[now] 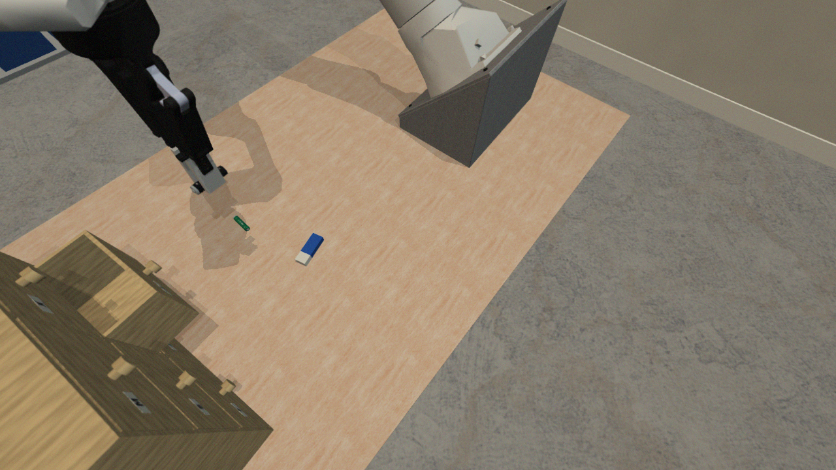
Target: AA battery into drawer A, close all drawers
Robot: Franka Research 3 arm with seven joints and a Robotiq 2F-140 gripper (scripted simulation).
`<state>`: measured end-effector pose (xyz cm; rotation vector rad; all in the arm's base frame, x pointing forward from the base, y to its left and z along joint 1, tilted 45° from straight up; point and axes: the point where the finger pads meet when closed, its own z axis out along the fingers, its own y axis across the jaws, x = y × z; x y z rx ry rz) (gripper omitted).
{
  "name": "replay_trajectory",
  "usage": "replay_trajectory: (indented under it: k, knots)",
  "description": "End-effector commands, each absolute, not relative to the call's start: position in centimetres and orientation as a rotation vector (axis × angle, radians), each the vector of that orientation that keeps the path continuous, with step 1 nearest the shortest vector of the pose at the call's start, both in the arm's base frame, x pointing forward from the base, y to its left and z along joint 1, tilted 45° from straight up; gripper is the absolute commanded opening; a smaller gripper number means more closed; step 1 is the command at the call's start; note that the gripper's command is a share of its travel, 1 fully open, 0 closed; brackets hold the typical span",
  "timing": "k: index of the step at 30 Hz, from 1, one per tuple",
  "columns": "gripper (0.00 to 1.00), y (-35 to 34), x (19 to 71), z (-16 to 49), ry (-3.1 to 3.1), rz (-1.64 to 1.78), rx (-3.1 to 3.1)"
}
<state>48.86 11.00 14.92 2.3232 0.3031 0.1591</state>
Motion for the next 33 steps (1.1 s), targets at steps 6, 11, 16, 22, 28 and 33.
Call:
replay_trajectory:
  k: [6,11,16,22,28,33]
  knots:
    - [0.06,11.5,49.0,14.7,0.367,0.376,2.324]
    - [0.06,11.3,48.7,14.6,0.434,0.539,2.305]
    - [0.06,11.2,48.5,14.5,0.482,0.656,2.284]
    - [0.06,10.9,48.1,14.3,0.577,0.893,2.228]
    - [0.06,10.7,47.8,14.2,0.655,1.091,2.165]
    - [0.06,10.6,47.6,14.1,0.689,1.178,2.132]
